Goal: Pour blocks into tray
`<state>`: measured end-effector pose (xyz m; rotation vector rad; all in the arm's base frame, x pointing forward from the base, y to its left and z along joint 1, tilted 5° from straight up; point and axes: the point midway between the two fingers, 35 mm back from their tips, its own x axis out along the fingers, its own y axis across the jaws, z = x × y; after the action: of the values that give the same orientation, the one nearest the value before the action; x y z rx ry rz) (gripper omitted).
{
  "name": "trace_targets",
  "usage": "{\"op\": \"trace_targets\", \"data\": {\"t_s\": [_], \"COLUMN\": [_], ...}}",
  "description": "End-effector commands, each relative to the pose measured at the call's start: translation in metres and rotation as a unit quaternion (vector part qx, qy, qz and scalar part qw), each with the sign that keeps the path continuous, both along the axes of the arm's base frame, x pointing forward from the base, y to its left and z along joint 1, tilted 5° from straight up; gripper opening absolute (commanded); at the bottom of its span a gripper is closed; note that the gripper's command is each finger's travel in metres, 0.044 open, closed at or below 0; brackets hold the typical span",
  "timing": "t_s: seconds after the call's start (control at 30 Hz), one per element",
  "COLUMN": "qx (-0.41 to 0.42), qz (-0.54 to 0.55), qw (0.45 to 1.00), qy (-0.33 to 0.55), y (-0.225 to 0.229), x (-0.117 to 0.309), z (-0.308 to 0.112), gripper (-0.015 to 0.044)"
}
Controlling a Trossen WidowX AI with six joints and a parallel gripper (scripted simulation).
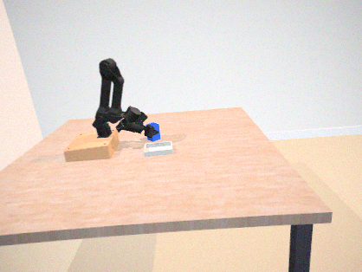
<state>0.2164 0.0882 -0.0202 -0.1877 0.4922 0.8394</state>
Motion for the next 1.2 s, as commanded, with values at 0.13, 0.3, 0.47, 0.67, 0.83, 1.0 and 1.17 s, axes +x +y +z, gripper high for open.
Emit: {"op": "trace_targets", "data": {"t_s": [0.13, 0.3, 0.47, 0.67, 0.83, 1.0, 1.17], "qx": [-0.004, -0.006, -0.007, -0.007, -0.007, -0.007, -0.007], "qz": [-0.004, -0.004, -0.004, -0.005, -0.004, -0.004, -0.004], "qw": [1.000, 1.000, 1.000, 1.000, 1.000, 1.000, 1.000], "qy": [-0.011, -0.017, -0.020, -0.022, -0.022, -0.022, -0.022], "y": [0.008, 0.013, 0.018, 0.024, 0.025, 0.025, 0.025], "x": [0.006, 0.010, 0.014, 0.018, 0.020, 0.020, 0.020], "z": [-0.005, -0.009, -0.012, -0.016, -0.017, -0.017, -0.017], "gripper": [0.0440, 0.0440, 0.0440, 0.0440, 0.0387, 0.0354, 0.0345]}}
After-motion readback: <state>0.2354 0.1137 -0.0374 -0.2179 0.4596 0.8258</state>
